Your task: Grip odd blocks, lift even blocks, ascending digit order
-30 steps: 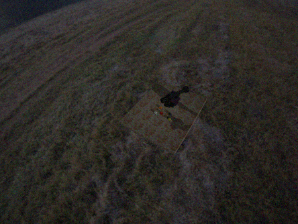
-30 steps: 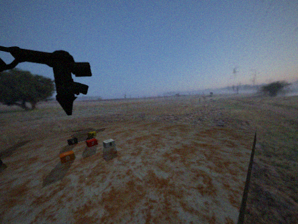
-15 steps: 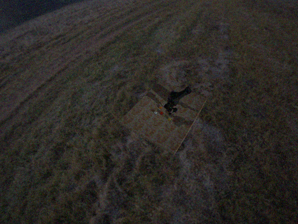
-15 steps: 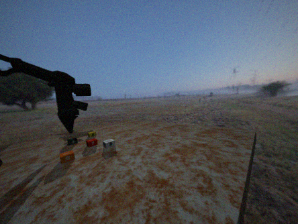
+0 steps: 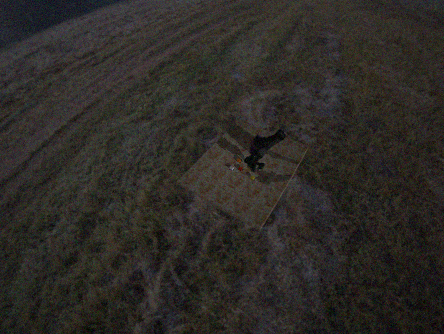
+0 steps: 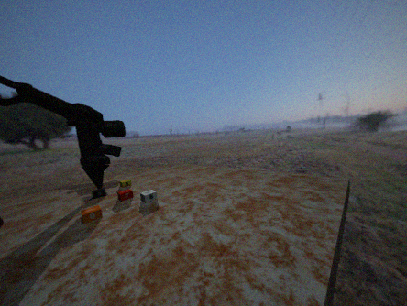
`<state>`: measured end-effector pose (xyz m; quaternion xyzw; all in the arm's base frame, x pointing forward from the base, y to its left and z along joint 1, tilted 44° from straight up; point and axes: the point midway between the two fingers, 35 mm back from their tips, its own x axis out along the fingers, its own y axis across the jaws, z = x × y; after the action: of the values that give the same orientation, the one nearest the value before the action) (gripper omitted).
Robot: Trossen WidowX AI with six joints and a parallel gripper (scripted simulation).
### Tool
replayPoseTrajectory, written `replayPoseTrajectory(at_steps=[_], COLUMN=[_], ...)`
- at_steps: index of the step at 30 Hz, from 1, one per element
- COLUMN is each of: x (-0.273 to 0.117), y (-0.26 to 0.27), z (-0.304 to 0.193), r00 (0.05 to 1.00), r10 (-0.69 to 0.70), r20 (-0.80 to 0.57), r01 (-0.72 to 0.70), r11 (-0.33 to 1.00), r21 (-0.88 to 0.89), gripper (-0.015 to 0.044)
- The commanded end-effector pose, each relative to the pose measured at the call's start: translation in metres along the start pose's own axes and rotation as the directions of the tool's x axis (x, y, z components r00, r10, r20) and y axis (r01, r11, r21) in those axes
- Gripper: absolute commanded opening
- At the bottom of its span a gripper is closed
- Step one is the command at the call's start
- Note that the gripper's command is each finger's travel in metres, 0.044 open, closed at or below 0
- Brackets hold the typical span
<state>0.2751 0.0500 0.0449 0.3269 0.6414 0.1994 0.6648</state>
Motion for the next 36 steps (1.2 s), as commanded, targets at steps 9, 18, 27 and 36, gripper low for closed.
replayPoseTrajectory(at_steps=[9,18,27,36], x=[0.02,0.021,0.021,0.021], y=[0.0,0.0,0.0,0.0], z=[-0.002,-0.002,-0.002,-0.002], r00=[1.0,1.0,1.0,1.0], r10=[0.007,0.007,0.007,0.007], r20=[-0.007,-0.007,-0.007,-0.007], r01=[-0.007,-0.007,-0.007,-0.007], r11=[1.0,1.0,1.0,1.0], r21=[0.01,0.01,0.01,0.01], gripper=[0.04,0.0216,0.012,0.012])
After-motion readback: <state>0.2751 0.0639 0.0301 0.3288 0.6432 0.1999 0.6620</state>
